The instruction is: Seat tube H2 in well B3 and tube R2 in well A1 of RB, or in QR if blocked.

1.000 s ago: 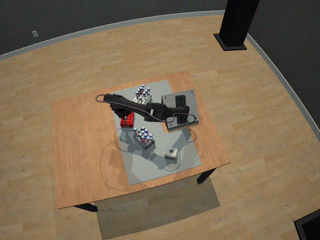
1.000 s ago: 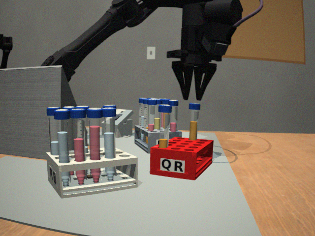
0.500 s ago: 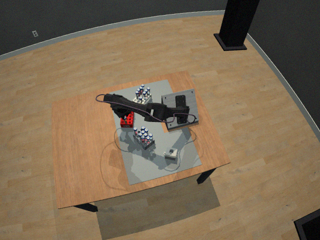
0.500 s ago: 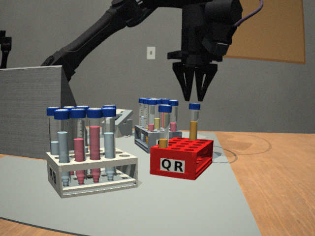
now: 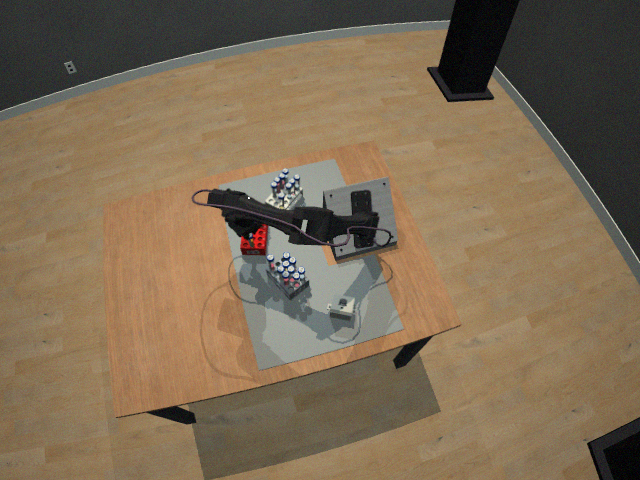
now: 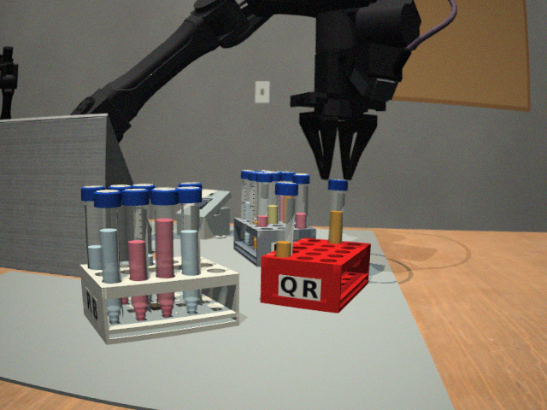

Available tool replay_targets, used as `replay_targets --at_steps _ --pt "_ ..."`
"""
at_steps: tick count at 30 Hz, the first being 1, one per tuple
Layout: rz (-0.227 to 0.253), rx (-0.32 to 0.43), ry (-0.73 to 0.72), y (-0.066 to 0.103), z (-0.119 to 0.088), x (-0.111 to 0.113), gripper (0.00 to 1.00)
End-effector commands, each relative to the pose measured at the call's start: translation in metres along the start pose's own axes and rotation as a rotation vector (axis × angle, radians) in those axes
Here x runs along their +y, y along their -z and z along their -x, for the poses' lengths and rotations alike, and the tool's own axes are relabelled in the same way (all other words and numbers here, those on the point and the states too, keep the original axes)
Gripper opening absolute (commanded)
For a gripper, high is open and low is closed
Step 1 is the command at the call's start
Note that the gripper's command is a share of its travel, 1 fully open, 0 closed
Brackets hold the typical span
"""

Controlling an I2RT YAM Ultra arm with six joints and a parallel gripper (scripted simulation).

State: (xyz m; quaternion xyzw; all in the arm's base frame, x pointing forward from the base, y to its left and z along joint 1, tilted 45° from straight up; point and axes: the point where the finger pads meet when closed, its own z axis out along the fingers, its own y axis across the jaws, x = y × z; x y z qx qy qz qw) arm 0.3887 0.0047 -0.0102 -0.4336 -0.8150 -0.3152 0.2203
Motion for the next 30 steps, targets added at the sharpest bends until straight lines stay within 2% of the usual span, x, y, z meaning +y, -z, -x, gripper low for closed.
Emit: replay_targets --at_steps 1,3,24,27,28,29,30 --pt "0.024 -0.017 0.006 0.006 -0.003 0.004 0.3" --pt "0.033 -0.029 0.012 0.01 0.0 0.007 0.3" --pt "0.022 -0.017 0.005 -0.003 -0.002 0.003 0.3" --pt "0.025 -0.02 0.01 -0.003 -0.001 0.005 0.3" --pt "0.037 -0.035 0.018 0.003 0.003 0.008 0.3" --pt "0.036 -0.036 0.017 0.004 0.004 0.007 0.3" --pt "0.014 -0.015 0.006 -0.004 0.001 0.002 0.3"
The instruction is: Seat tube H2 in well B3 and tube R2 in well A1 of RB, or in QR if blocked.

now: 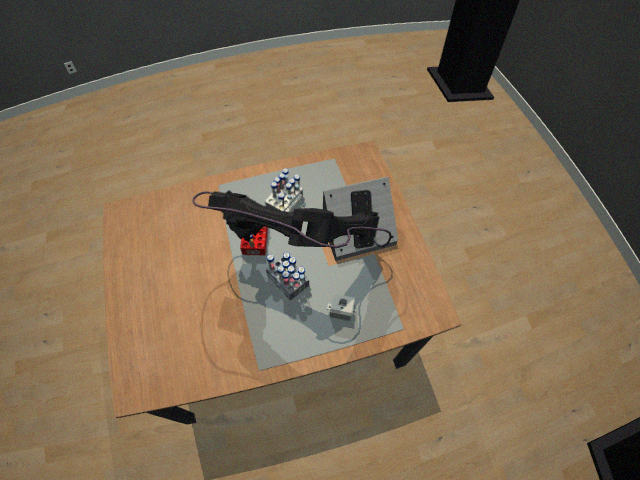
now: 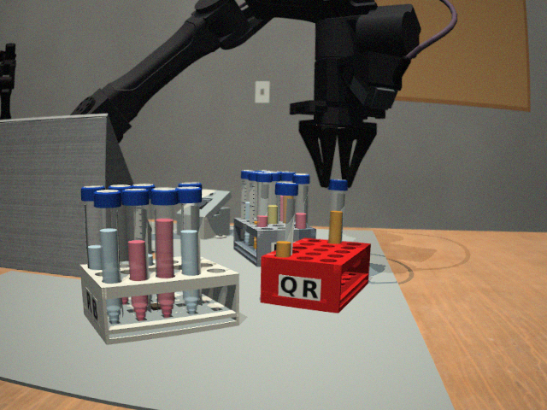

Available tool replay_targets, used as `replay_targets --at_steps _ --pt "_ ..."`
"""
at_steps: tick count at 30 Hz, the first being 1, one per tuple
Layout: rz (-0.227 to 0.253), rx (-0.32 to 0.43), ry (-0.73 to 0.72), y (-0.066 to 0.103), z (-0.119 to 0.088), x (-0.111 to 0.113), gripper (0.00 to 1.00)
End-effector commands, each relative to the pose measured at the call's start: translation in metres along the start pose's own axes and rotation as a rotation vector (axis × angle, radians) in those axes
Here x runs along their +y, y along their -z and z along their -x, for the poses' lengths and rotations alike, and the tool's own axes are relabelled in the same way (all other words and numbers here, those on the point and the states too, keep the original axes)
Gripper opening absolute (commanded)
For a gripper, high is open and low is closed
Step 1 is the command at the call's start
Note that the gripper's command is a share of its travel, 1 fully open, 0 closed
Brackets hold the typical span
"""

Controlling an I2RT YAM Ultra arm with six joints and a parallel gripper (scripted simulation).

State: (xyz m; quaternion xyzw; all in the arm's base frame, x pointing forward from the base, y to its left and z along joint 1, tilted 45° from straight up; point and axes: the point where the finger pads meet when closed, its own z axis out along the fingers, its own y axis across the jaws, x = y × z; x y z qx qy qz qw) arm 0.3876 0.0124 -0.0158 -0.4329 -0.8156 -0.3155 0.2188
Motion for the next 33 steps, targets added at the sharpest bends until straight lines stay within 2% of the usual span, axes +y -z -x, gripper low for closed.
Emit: replay_targets --at_steps 1,2,3,31,33 --pt "0.013 -0.013 0.003 0.006 0.002 0.002 0.3" --pt "0.013 -0.013 0.003 0.006 0.002 0.002 0.3" --pt "0.034 -0.034 0.015 0.013 0.005 0.006 0.0" --pt "0.032 -0.033 0.013 0.013 0.005 0.005 0.0" --pt "0.027 -0.032 0.018 0.019 0.002 0.007 0.0"
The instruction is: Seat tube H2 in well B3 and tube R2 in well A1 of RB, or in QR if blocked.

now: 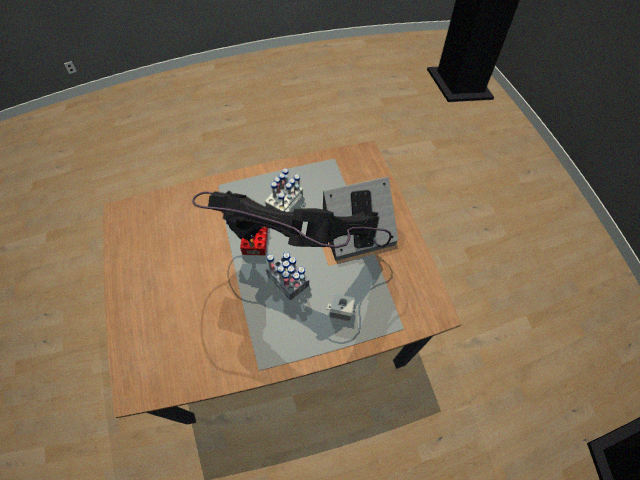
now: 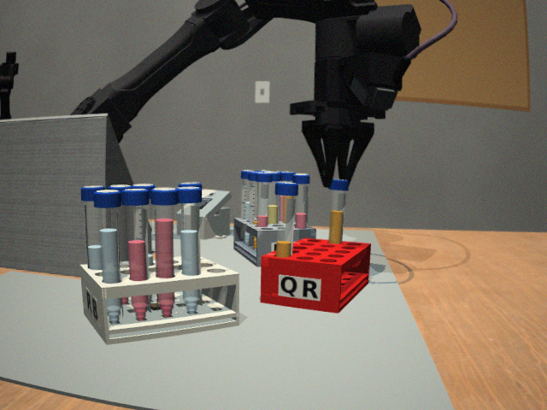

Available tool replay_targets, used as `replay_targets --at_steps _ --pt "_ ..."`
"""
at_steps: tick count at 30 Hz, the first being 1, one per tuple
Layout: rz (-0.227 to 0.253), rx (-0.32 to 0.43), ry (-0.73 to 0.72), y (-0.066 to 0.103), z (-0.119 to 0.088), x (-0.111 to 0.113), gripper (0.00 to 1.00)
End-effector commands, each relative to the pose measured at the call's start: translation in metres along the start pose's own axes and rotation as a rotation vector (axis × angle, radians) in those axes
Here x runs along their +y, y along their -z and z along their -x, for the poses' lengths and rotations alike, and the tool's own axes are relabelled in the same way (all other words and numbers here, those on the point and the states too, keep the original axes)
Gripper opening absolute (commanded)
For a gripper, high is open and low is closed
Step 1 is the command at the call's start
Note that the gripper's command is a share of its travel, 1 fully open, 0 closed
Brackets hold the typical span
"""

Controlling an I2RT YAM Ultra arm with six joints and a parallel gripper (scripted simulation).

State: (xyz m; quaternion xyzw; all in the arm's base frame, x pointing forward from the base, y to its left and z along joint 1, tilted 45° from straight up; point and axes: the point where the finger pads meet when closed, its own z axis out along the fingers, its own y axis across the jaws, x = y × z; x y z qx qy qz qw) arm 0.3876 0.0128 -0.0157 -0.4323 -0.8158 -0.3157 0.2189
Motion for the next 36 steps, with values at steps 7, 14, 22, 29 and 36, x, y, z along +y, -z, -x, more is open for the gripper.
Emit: replay_targets --at_steps 7,14,22,29,36 --pt "0.018 -0.019 0.003 0.02 0.006 0.002 0.0" --pt "0.009 -0.016 -0.003 0.023 0.009 -0.003 0.0" --pt "0.011 -0.019 0.0 0.032 0.008 -0.003 0.0" --pt "0.01 -0.018 -0.001 0.038 0.008 -0.005 0.0" --pt "0.011 -0.02 0.001 0.044 0.007 -0.004 0.0"
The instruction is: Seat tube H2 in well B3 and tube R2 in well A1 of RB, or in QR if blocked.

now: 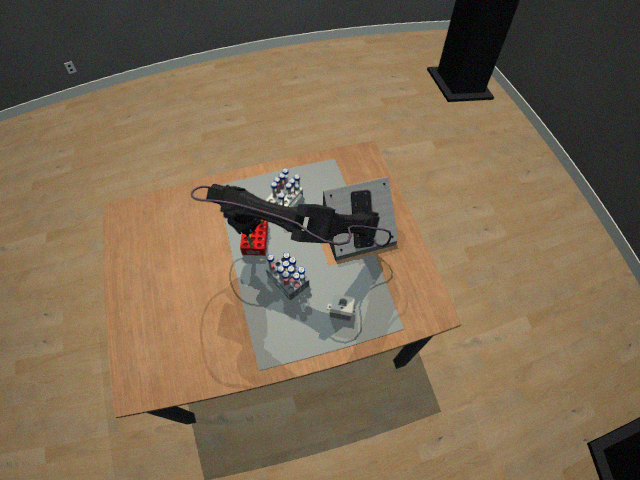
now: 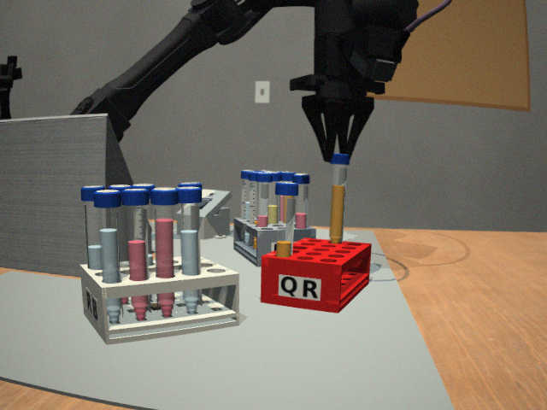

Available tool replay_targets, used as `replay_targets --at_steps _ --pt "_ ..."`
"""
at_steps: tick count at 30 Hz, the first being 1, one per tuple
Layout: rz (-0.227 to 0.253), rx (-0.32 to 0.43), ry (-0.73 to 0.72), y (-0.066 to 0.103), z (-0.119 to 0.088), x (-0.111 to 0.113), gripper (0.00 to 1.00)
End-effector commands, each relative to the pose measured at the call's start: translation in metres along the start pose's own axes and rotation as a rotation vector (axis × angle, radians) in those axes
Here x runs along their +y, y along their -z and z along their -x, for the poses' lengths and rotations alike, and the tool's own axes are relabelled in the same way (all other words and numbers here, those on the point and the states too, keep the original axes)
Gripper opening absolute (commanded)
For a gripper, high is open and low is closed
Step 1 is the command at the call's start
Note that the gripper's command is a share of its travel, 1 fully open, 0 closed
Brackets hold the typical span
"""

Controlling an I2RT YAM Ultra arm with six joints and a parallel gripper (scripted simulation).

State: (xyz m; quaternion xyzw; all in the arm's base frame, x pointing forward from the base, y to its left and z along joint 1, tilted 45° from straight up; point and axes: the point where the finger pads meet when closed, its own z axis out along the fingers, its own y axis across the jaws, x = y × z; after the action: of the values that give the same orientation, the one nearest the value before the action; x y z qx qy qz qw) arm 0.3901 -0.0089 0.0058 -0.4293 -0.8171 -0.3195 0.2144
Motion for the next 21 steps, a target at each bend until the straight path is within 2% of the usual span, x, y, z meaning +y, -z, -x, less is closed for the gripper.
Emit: replay_targets --at_steps 1,13,15,21 --pt "0.002 -0.016 -0.011 0.014 0.007 -0.005 0.0" --pt "0.0 -0.011 -0.015 0.022 0.008 -0.007 0.0" --pt "0.006 -0.025 -0.003 0.029 0.004 -0.003 0.0" --pt "0.0 -0.011 -0.015 0.03 0.007 -0.006 0.0"
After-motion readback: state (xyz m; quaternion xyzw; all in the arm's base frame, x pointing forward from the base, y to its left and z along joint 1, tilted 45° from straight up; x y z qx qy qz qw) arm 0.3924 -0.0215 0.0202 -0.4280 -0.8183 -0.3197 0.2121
